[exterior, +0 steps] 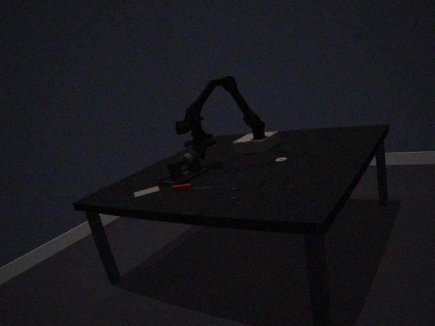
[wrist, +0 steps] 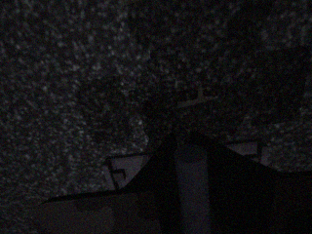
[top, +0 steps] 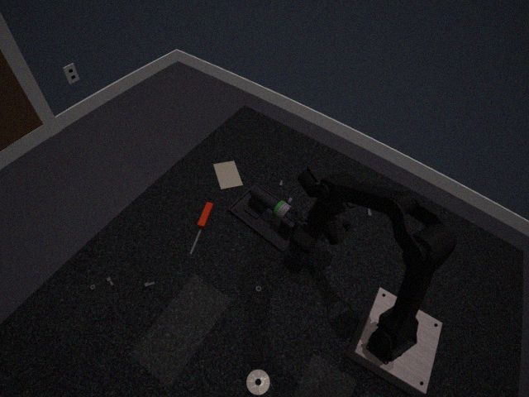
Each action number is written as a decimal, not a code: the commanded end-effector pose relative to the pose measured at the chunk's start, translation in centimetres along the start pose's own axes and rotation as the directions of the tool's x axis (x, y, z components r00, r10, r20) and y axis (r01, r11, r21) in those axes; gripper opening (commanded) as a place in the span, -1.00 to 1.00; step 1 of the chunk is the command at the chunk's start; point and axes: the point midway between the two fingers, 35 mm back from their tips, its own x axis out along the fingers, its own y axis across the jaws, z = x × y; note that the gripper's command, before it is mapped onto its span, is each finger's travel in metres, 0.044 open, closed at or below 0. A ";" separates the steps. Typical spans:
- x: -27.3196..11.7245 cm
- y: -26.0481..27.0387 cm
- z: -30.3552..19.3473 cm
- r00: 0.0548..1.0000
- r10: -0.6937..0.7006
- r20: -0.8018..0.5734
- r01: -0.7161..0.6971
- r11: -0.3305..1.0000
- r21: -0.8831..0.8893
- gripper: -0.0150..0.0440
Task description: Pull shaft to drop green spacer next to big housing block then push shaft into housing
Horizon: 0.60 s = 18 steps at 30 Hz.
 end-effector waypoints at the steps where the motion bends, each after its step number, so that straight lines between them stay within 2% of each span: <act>1: 0.0 0.0 0.2 1.000 0.002 0.002 -0.002 1.000 -0.001 -0.49; 18: 0.0 0.0 0.4 1.000 0.002 0.002 -0.002 1.000 -0.001 -0.49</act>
